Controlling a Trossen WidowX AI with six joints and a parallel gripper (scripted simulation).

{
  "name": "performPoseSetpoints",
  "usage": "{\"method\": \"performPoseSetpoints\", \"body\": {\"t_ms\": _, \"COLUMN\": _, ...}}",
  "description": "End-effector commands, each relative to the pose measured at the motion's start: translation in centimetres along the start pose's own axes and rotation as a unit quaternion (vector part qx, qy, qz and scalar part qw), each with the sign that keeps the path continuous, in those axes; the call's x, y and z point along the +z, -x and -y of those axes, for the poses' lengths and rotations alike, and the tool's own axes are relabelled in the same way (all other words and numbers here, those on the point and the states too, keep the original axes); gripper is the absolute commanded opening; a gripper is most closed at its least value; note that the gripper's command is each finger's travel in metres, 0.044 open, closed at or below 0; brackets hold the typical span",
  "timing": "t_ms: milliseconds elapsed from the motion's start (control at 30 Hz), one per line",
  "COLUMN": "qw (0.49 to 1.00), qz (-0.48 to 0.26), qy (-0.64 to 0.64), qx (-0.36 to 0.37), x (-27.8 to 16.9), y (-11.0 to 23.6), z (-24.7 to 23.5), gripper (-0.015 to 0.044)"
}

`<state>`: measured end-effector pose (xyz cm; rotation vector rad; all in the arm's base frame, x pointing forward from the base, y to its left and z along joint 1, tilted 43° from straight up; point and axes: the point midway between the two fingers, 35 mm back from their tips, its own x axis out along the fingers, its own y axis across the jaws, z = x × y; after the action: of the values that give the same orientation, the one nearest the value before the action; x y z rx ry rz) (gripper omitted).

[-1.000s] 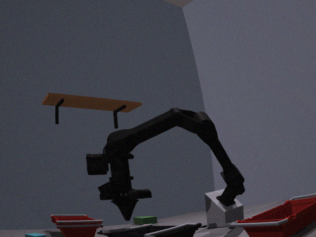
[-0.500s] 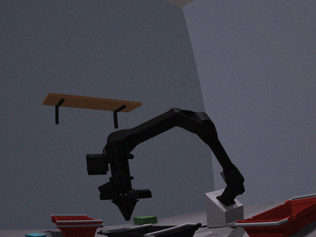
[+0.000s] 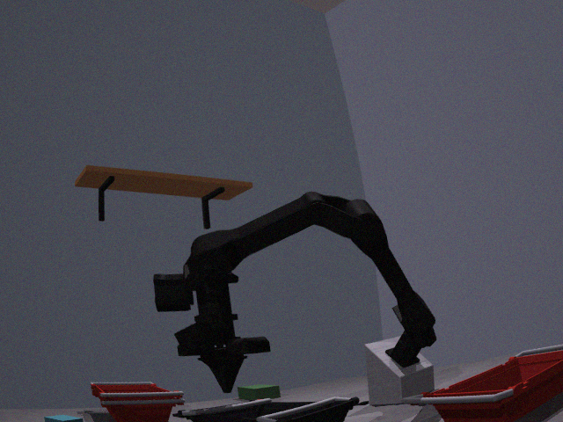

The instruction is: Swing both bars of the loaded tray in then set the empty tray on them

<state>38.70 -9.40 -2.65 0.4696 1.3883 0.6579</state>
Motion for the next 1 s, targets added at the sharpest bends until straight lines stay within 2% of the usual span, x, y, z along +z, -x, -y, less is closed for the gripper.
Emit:
{"method": "performPoseSetpoints", "body": {"t_ms": 0, "qw": 1.000, "qz": 0.000, "qy": 0.000, "qx": 0.000, "x": 0.00, "y": 0.00, "z": 0.00, "gripper": 0.0000}}
{"method": "performPoseSetpoints", "body": {"t_ms": 700, "qw": 1.000, "qz": 0.000, "qy": 0.000, "qx": 0.000, "x": 0.00, "y": 0.00, "z": 0.00, "gripper": 0.0000}}
{"method": "performPoseSetpoints", "body": {"t_ms": 967, "qw": 1.000, "qz": 0.000, "qy": 0.000, "qx": 0.000, "x": 0.06, "y": 0.63, "z": 0.04, "gripper": 0.0210}}
